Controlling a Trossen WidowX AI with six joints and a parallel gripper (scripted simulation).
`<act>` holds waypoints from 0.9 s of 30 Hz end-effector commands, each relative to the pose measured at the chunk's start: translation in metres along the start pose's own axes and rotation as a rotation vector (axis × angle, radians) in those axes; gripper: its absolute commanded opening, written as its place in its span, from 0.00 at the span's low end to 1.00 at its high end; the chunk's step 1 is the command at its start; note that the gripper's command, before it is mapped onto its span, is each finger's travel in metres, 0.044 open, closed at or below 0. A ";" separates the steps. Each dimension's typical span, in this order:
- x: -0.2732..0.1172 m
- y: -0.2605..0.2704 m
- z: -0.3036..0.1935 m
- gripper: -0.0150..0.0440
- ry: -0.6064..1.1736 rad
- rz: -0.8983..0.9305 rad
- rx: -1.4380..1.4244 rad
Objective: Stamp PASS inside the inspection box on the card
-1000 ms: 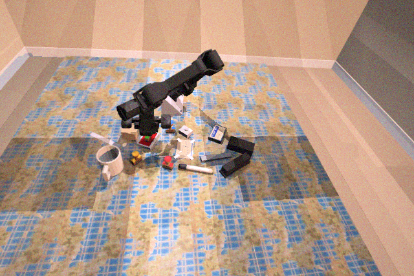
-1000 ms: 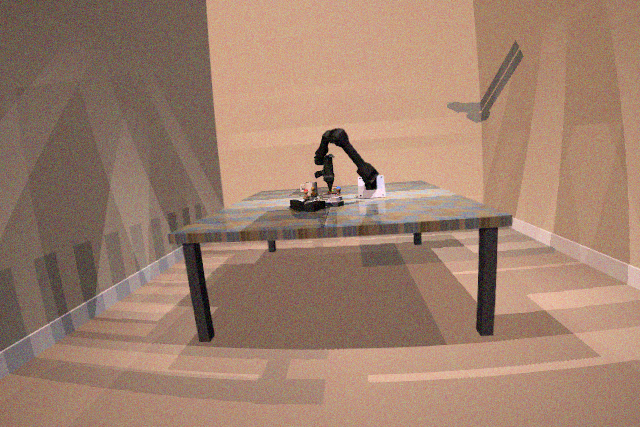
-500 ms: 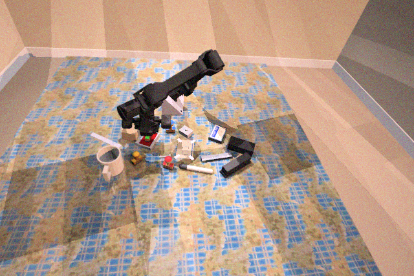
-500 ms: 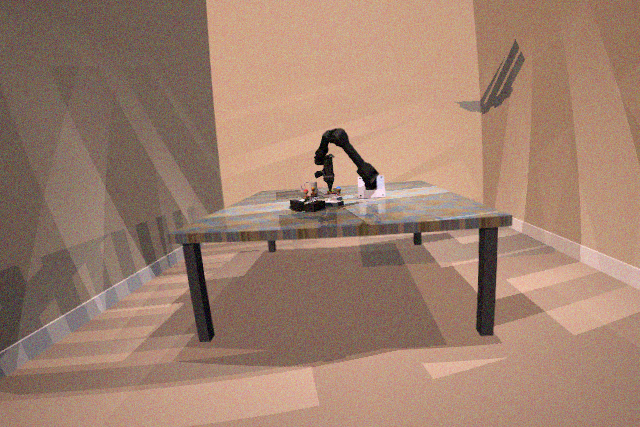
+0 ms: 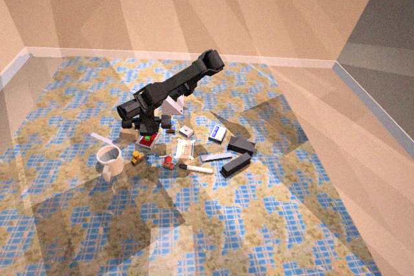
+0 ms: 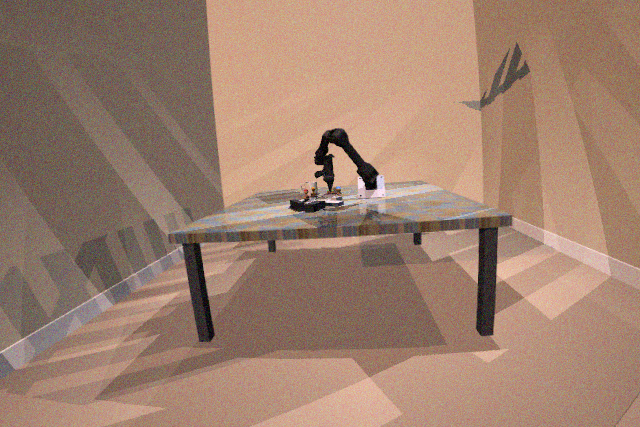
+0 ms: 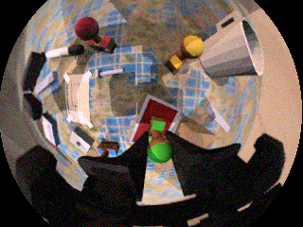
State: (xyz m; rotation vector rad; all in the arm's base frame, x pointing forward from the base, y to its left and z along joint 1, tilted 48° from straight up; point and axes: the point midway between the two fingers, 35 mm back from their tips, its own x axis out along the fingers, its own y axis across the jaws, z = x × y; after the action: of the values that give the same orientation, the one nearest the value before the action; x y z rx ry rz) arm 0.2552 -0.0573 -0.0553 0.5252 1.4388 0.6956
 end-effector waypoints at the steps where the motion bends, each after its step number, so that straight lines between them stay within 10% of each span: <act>1: 0.003 0.001 0.000 0.25 0.002 0.005 0.001; 27: -0.002 0.000 0.000 0.25 0.002 0.005 0.001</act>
State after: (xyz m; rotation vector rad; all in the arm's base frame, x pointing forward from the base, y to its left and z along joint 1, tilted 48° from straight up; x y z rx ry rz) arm 0.2557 -0.0576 -0.0546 0.5269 1.4394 0.6958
